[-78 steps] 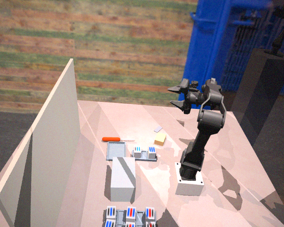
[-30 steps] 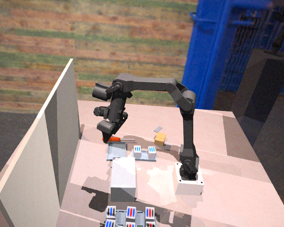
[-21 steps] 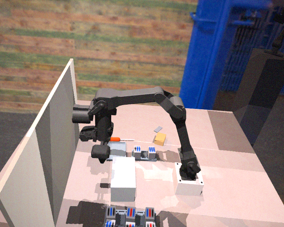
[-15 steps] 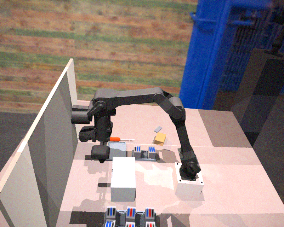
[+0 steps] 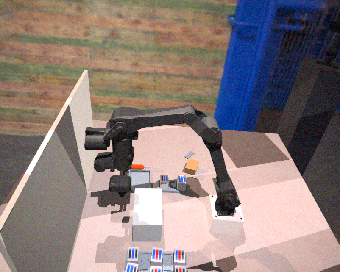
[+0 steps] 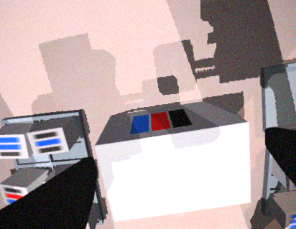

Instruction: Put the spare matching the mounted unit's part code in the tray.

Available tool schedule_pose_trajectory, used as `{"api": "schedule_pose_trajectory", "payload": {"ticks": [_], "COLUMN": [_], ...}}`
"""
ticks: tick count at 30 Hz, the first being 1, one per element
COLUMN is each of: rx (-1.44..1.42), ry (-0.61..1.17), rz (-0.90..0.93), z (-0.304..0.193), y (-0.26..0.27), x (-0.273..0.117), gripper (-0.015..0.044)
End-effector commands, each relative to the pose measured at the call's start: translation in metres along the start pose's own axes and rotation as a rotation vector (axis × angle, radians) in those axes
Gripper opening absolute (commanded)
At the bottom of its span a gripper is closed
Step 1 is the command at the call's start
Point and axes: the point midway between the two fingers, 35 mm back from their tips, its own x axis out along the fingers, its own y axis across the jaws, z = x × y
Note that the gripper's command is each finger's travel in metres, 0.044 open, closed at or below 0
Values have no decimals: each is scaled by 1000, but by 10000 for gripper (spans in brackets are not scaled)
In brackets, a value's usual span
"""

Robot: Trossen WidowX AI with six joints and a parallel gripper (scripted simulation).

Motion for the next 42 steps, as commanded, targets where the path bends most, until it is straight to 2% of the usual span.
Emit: {"api": "schedule_pose_trajectory", "payload": {"ticks": [1,10,17,28,33,42], "rx": [-99,-835,-1442,-1480,-1480,-1480], "ry": [-3,-16,6,8,8,8], "rz": [-2,14,22,22,22,22], "z": [-8,-92,-181,-187,-187,-188], "y": [18,121,159,160,161,160], "x": [3,30,60,62,93,103], "gripper": [440,440,440,440,309,300]}}
